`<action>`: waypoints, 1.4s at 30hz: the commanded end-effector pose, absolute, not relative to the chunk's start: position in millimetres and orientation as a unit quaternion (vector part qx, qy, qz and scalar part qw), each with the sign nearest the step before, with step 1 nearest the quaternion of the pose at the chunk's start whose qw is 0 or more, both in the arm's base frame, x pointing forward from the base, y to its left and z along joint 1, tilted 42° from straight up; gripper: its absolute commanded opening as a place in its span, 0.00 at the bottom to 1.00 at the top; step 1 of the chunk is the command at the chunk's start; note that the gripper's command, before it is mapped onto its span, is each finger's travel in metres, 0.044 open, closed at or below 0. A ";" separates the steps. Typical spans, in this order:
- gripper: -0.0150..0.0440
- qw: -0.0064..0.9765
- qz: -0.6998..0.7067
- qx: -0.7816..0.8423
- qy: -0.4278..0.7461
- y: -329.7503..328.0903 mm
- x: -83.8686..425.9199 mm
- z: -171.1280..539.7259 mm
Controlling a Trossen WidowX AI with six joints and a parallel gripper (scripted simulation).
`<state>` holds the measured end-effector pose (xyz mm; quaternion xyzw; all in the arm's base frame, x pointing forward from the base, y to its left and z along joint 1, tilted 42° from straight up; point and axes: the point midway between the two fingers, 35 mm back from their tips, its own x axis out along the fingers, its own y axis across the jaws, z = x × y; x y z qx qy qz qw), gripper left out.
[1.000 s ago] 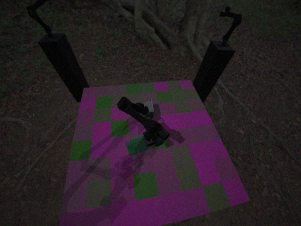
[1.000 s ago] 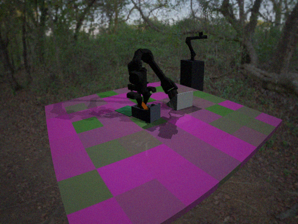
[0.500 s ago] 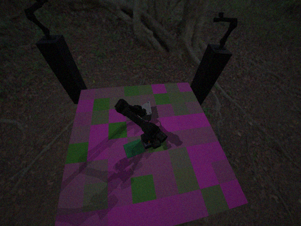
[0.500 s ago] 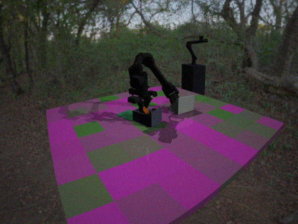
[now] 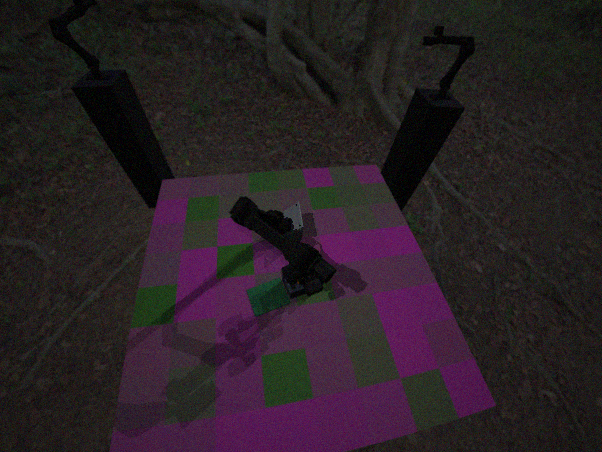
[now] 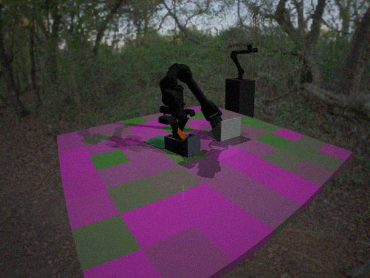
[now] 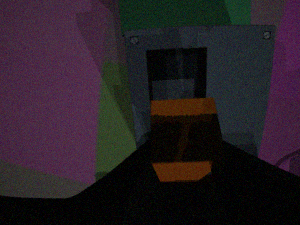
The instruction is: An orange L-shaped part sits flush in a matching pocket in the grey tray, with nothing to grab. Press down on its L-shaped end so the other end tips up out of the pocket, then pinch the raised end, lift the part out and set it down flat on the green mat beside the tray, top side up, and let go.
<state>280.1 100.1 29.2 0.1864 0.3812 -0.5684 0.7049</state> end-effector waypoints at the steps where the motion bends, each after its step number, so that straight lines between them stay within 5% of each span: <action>1: 0.25 0.704 -0.569 0.190 0.381 104.8 280.4 34.2; 42: 0.25 0.703 -0.569 0.189 0.382 145.8 276.0 81.1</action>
